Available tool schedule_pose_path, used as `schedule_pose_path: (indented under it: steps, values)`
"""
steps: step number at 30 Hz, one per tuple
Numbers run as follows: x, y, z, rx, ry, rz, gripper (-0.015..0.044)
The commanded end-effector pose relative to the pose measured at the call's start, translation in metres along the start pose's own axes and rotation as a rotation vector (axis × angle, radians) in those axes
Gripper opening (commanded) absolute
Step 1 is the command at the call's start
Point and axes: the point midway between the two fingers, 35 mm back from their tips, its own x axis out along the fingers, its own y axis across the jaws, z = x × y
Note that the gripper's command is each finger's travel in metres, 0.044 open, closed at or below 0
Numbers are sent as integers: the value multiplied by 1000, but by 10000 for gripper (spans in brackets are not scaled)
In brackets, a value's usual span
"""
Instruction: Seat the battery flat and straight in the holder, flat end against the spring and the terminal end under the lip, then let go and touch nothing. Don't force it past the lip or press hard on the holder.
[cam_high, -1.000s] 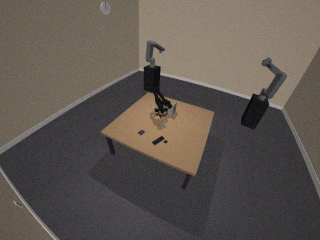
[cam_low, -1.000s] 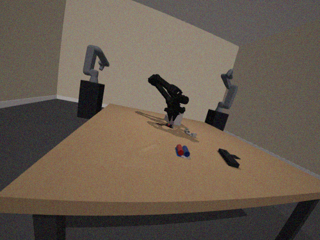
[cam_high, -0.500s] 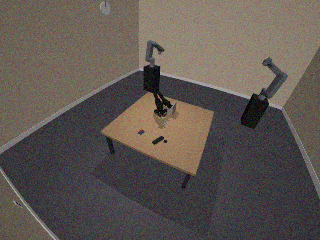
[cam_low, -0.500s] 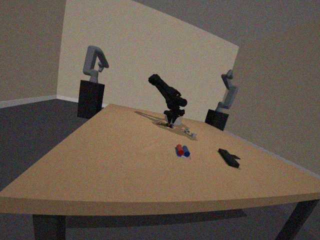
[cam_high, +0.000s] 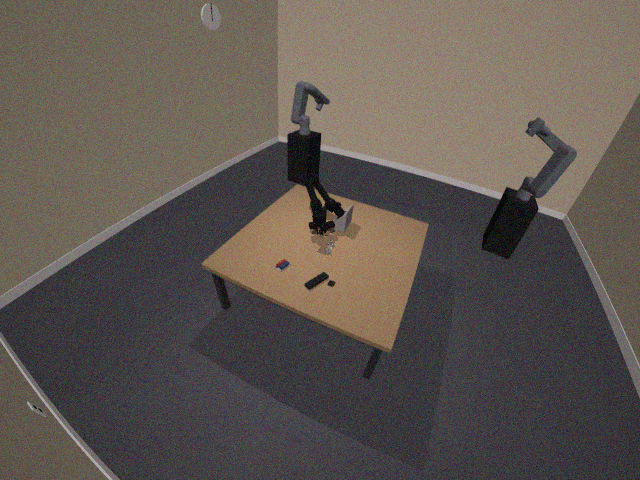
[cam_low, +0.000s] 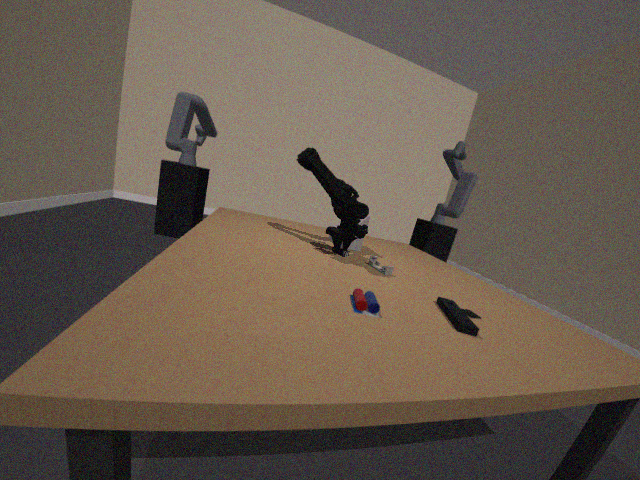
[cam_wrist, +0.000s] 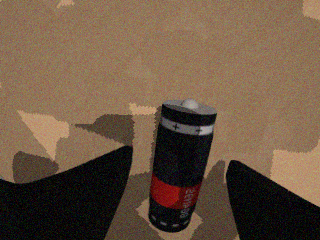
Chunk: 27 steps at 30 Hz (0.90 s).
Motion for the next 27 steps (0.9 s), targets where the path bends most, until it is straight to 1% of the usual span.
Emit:
schedule_pose_path:
  steps: [1, 2, 7, 11, 18, 27]
  values:
    - [6, 1, -2, -11, 9, -4, 248]
    - [6, 1, -3, -11, 9, -4, 248]
    - [6, 1, -3, -11, 9, -4, 117]
    - [6, 1, -3, -11, 9, -4, 90]
    - [3, 1, -2, -11, 8, -3, 86]
    - [-40, 2, -1, -11, 7, 0, 86]
